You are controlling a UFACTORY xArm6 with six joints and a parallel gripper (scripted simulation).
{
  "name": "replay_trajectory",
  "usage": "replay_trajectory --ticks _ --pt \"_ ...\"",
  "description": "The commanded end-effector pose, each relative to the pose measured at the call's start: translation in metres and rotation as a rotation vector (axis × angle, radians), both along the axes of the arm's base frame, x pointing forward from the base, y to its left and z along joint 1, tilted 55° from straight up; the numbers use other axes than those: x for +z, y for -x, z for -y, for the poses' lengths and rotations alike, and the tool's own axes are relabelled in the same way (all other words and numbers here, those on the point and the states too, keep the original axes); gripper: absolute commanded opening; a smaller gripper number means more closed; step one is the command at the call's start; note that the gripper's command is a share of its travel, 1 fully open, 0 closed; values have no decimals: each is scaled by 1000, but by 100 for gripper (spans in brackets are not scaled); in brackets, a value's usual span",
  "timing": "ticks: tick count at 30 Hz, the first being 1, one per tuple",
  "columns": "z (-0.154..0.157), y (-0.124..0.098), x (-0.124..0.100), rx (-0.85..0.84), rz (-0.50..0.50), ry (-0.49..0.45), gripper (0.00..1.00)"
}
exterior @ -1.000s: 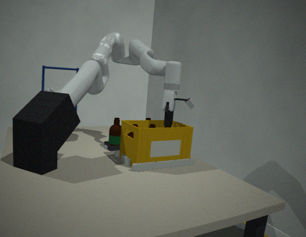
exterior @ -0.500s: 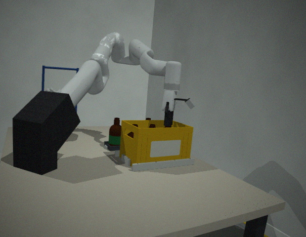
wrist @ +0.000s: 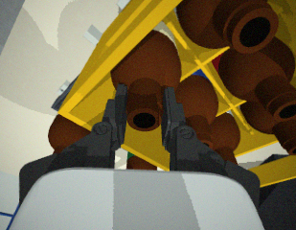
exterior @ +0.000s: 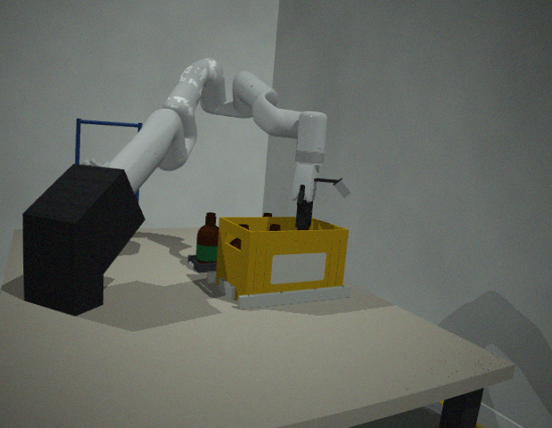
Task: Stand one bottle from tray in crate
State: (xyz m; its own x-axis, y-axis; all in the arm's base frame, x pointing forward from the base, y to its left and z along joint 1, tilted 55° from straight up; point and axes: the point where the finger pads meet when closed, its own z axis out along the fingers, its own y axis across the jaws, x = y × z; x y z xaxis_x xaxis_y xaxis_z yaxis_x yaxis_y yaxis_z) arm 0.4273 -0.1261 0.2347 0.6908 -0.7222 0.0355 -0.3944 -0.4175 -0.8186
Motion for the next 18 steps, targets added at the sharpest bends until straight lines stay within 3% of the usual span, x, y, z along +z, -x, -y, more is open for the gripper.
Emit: replay_trajectory --ticks 1,18 --pt "0 -1 0 -2 2 2 0" --pt "-4 -5 -4 -2 2 2 0"
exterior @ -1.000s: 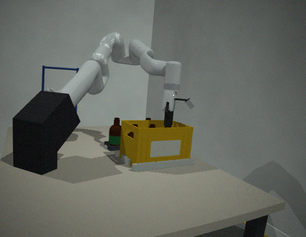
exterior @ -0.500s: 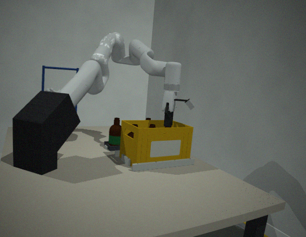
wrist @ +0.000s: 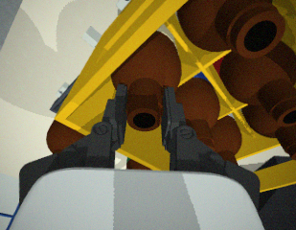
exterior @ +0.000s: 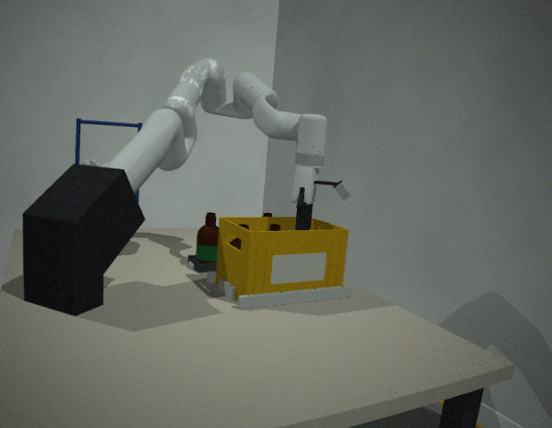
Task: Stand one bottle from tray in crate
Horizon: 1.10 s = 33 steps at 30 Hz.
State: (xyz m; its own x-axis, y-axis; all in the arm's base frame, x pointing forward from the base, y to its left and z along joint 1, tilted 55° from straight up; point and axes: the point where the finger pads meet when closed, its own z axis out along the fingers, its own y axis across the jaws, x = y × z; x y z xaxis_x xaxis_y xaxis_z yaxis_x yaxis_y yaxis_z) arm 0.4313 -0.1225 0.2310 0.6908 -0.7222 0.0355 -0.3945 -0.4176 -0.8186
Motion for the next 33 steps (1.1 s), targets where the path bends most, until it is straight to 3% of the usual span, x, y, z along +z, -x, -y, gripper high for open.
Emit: replay_trajectory --ticks 1,33 --pt "0 -2 0 -2 2 2 0" --pt "-5 -7 -5 -2 2 2 0"
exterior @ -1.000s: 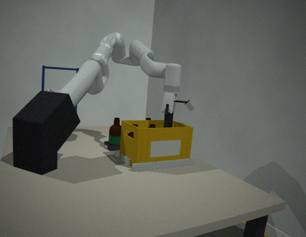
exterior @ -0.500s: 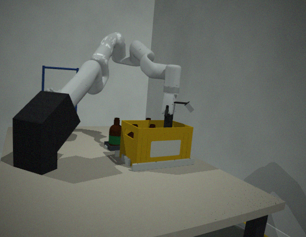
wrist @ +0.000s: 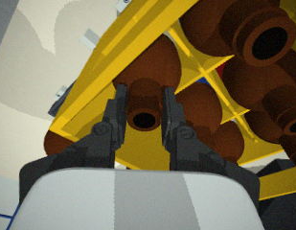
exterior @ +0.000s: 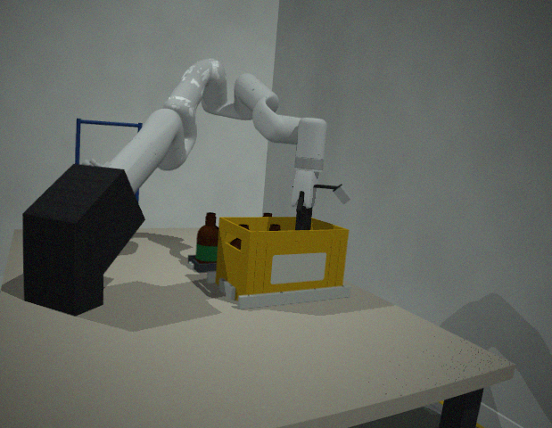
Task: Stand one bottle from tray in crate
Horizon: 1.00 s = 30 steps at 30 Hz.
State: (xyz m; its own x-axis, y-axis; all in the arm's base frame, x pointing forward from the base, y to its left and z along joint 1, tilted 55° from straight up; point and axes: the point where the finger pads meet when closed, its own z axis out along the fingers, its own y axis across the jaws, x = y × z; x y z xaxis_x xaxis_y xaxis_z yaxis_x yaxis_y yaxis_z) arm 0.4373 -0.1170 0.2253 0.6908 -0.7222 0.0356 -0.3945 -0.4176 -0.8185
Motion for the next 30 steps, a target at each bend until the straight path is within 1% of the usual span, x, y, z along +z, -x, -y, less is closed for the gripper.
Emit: replay_trajectory --ticks 1,16,17,30 --pt "1 0 1 -2 2 2 0" --pt "1 0 1 -2 2 2 0" --pt "1 0 1 -2 2 2 65" --pt "1 0 1 -2 2 2 65"
